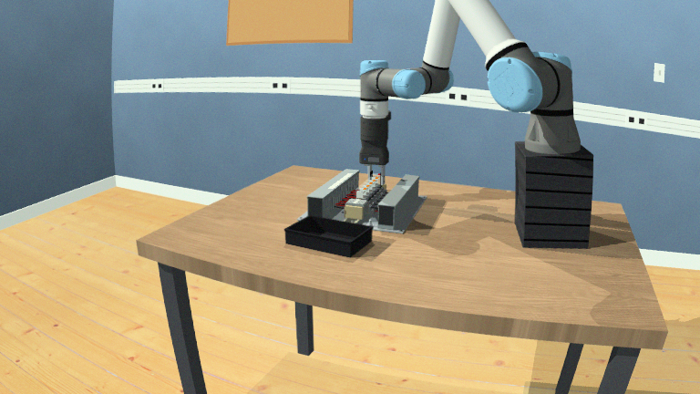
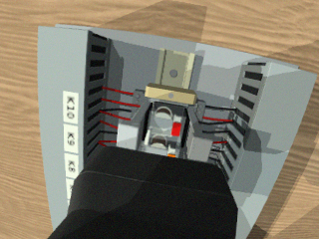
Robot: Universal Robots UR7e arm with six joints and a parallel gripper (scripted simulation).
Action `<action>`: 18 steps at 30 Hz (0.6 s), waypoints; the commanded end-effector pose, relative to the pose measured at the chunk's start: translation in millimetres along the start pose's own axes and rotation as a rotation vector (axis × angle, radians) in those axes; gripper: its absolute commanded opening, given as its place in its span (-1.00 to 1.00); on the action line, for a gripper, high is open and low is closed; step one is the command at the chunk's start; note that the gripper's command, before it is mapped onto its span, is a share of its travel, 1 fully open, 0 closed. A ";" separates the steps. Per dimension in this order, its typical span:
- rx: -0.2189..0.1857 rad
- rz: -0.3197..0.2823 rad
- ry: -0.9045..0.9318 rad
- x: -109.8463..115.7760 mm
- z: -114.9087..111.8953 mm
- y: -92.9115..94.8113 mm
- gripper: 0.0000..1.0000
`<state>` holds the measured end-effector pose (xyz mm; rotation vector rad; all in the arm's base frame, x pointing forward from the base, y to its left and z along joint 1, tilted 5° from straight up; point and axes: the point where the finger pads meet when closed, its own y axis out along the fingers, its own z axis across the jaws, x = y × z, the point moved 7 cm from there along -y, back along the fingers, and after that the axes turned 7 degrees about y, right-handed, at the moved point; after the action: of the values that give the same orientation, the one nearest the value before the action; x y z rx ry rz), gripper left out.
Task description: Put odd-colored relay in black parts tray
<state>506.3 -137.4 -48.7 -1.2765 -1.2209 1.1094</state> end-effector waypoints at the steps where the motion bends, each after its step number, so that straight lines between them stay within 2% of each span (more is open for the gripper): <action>1: -0.005 0.000 0.000 -0.2 0.0 -0.6 -1.00; 8: -0.025 -0.002 0.000 -0.4 1.9 -0.7 -1.00; 18: -0.032 -0.003 0.000 -0.5 2.5 -0.7 -1.00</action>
<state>503.6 -137.5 -48.8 -1.2941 -1.2410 1.0941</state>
